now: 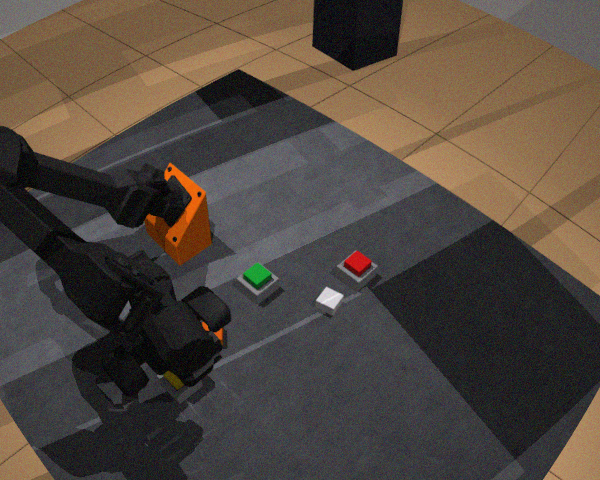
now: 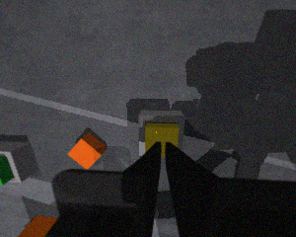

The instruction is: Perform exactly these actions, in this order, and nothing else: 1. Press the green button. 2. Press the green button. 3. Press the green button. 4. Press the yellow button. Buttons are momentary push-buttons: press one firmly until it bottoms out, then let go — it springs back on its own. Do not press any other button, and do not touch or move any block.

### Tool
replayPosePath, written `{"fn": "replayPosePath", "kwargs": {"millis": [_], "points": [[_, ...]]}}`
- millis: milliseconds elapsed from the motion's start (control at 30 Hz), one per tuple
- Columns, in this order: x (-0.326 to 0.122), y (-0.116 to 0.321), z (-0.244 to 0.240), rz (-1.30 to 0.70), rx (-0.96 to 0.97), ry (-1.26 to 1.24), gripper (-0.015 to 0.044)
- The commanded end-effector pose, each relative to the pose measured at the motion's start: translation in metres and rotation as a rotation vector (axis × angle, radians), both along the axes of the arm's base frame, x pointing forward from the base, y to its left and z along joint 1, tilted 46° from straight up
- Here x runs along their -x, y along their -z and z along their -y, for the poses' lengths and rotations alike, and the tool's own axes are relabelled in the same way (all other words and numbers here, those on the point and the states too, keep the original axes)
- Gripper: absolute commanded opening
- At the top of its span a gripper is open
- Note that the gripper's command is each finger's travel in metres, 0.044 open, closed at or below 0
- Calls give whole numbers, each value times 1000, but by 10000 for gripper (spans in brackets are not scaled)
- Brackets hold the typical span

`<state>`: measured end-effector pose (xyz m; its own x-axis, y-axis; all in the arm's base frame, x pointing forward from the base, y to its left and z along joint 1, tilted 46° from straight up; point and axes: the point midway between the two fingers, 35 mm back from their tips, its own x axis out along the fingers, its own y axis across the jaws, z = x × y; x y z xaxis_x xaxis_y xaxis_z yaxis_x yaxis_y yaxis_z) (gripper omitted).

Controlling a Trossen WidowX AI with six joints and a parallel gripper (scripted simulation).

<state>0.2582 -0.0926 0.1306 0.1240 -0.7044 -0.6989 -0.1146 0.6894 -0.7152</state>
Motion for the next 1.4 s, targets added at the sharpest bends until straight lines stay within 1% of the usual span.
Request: {"fn": "replayPosePath", "kwargs": {"millis": [0,233,933,1067,1200,1267,1367], "points": [[1,6,5,-8,3,-3,20],[0,13,13,-8,4,-3,20],[0,13,13,-8,5,-3,20],[3,-7,-9,-8,3,-3,20],[4,-9,-10,-9,3,-3,20],[-2,-5,-18,-7,-6,-8,72],[-24,14,-56,-5,-40,-27,151]]}}
